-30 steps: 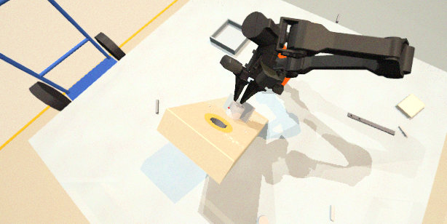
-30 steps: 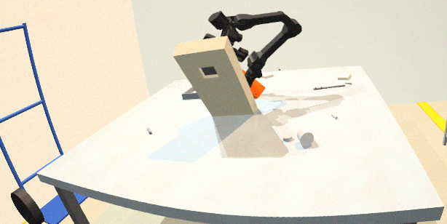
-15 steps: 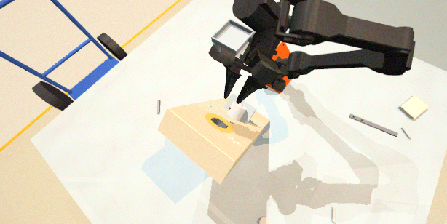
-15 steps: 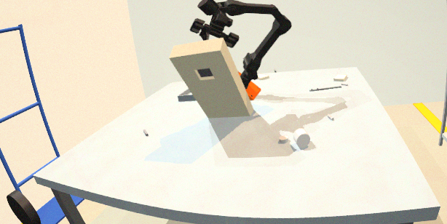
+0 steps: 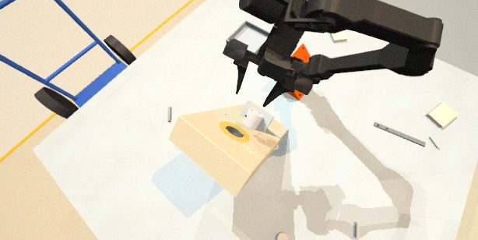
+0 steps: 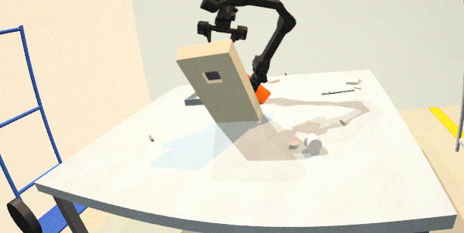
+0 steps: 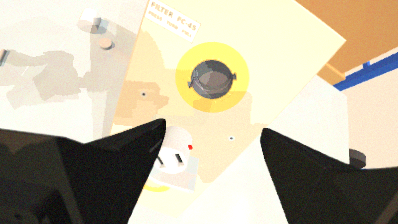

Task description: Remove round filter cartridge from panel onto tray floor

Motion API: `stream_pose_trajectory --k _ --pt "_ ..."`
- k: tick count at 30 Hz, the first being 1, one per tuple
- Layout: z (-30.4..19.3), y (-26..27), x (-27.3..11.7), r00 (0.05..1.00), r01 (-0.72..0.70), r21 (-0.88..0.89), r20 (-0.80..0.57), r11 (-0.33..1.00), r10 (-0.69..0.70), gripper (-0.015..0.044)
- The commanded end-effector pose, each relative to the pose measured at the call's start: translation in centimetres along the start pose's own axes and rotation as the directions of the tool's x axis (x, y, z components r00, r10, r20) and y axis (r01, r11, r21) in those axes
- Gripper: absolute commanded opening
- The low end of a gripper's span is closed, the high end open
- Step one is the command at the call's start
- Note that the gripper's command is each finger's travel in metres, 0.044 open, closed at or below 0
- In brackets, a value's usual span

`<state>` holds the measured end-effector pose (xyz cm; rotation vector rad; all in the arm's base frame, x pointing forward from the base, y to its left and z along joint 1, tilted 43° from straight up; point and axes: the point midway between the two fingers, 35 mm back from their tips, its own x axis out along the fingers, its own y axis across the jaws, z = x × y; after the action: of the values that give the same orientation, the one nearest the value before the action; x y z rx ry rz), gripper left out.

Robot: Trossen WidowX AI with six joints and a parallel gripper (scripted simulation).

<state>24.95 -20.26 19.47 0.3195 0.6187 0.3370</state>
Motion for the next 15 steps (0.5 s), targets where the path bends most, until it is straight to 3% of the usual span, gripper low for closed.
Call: stream_pose_trajectory --k 1,15 --pt "-4.9 2.5 2.7 0.975 -0.036 0.351 -0.192 0.936 0.109 0.0305" --pt "-6.0 3.1 4.0 0.966 -0.027 0.404 -0.225 0.914 0.127 0.0305"
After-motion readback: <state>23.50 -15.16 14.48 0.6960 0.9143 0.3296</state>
